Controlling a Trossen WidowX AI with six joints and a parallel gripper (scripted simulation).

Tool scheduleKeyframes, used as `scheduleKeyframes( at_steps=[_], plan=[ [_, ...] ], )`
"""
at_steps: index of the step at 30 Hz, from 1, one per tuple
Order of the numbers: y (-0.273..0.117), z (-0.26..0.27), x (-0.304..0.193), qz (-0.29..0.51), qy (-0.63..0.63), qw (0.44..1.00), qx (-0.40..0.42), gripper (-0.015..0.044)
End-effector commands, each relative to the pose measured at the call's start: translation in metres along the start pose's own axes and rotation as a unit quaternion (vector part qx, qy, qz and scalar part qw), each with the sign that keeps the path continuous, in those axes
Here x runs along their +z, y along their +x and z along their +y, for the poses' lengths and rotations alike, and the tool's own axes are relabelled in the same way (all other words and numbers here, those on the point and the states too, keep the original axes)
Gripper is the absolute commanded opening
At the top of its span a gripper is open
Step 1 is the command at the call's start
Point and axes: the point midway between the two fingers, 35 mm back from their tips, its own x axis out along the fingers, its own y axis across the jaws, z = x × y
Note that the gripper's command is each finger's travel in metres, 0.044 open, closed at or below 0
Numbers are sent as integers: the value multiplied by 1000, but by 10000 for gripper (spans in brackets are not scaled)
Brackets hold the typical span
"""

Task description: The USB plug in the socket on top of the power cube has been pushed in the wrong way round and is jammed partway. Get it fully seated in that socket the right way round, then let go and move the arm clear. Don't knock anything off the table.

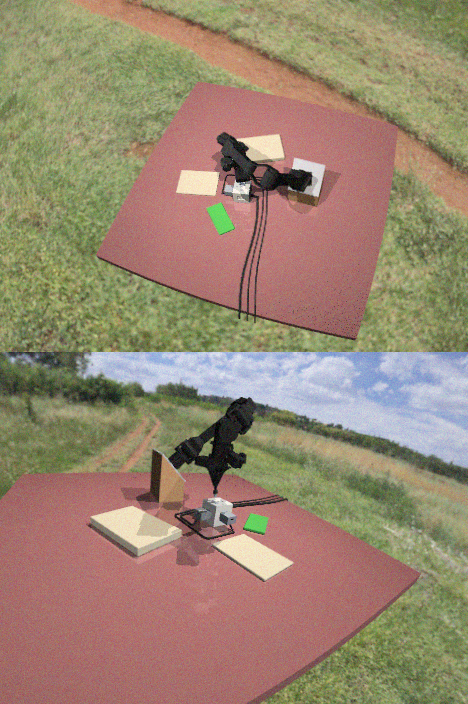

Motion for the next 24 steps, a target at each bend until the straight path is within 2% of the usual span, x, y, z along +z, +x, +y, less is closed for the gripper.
scheduleKeyframes(
  at_steps=[1,24],
  plan=[
    [0,0,0,0,64,998,0,0],
    [0,0,0,0,357,934,0,0]
  ],
)
